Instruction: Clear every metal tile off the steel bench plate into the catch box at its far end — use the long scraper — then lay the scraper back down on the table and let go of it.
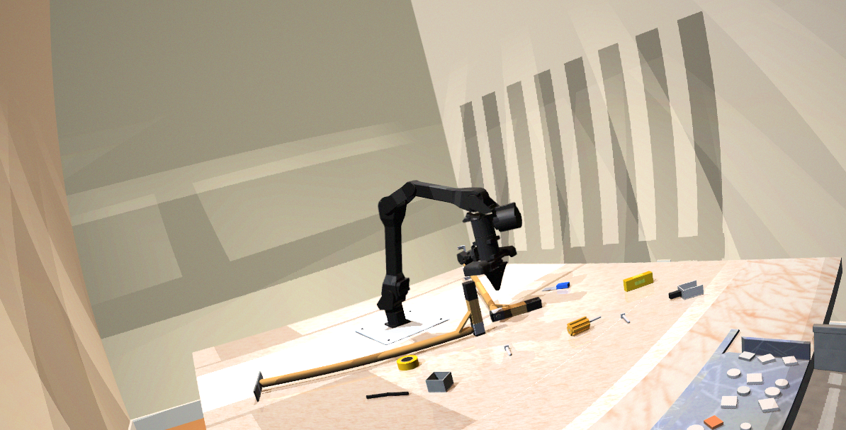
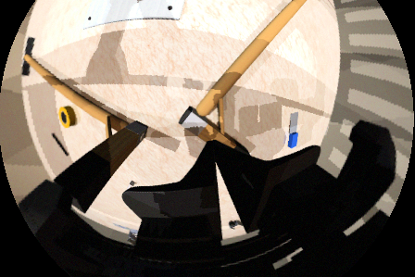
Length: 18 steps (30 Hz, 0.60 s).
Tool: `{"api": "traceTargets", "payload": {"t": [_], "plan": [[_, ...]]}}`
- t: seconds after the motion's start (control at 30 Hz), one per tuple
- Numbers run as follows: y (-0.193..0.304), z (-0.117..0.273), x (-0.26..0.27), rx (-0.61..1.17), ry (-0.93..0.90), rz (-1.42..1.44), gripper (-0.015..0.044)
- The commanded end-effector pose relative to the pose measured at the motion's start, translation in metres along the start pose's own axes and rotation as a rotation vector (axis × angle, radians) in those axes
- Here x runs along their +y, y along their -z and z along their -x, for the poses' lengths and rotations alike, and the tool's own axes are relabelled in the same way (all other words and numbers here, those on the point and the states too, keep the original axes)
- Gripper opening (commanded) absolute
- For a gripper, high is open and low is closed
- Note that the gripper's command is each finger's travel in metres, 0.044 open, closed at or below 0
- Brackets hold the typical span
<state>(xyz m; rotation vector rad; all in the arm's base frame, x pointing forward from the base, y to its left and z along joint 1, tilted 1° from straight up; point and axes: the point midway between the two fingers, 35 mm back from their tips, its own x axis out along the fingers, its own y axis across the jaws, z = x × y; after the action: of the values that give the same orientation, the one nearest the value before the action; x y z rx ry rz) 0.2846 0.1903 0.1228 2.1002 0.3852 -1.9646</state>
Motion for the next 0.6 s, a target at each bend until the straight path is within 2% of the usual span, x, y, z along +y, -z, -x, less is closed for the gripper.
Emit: {"api": "traceTargets", "payload": {"t": [0.0,0.57], "plan": [[0.001,-0.001,-0.005,-0.005,-0.001,-0.005,0.0000],[0.000,-0.002,-0.033,-0.010,0.001,-0.001,0.0000]]}}
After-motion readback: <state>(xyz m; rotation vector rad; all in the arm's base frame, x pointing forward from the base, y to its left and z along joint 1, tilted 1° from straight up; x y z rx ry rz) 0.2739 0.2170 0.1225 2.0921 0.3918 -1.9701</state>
